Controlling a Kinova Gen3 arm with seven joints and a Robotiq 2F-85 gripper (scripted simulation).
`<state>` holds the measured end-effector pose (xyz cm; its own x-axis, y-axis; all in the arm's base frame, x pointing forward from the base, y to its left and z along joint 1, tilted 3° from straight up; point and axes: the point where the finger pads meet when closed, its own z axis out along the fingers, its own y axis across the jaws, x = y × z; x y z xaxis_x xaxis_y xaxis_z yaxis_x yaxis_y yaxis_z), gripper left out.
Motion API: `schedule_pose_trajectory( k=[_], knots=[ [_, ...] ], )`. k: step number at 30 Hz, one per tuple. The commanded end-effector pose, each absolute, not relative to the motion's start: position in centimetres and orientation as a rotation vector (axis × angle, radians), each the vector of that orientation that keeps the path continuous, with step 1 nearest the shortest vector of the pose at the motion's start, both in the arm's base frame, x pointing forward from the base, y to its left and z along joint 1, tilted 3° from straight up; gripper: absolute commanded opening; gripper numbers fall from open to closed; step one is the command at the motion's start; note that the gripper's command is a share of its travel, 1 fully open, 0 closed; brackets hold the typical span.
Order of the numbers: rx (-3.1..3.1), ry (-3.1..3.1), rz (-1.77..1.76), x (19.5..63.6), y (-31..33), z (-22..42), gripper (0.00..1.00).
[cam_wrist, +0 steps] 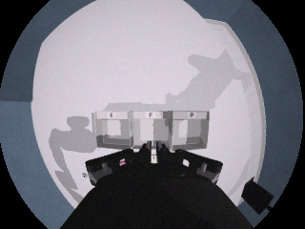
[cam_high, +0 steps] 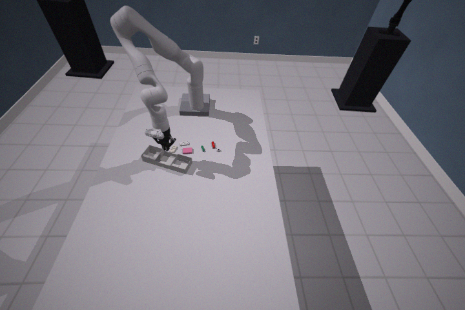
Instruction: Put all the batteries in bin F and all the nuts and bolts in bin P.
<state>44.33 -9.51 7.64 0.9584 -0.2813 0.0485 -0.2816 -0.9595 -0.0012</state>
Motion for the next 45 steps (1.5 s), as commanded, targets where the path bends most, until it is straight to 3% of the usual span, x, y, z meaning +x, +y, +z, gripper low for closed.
schedule_pose_trajectory(
  k=[1,22,45],
  knots=[
    [3.104,-0.443,0.072,44.3,-9.4,7.0,0.09],
    [3.104,-0.443,0.072,44.5,-9.5,2.0,0.09],
    [3.104,-0.443,0.072,44.5,-9.5,1.9,0.09]
  ],
)
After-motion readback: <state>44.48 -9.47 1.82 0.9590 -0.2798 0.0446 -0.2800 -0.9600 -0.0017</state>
